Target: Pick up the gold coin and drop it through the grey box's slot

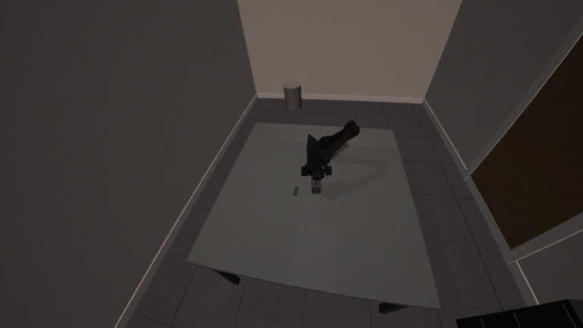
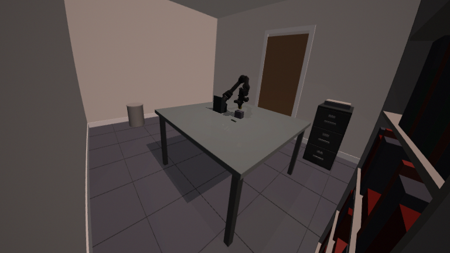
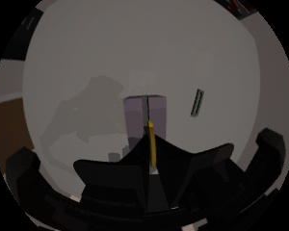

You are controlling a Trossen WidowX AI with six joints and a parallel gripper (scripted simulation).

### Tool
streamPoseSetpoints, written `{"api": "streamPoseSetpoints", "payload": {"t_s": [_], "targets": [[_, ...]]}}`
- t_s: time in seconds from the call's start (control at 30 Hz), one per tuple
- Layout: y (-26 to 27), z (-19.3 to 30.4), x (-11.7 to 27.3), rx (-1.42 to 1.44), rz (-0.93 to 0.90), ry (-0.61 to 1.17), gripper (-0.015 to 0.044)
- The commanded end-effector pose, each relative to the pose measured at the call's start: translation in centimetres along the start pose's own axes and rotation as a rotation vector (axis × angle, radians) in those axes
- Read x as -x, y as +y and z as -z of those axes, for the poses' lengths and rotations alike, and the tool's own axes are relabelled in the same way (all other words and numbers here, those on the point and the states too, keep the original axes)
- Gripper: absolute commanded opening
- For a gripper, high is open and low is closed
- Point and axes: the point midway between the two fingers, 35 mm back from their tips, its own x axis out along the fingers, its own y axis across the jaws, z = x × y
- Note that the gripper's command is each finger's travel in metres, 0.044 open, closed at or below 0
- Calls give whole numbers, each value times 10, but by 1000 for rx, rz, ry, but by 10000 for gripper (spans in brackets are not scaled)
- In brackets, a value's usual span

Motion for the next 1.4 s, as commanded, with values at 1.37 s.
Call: {"api": "streamPoseSetpoints", "payload": {"t_s": [1.37], "targets": [[2, 0, -15, -7, -1, 0, 0]]}}
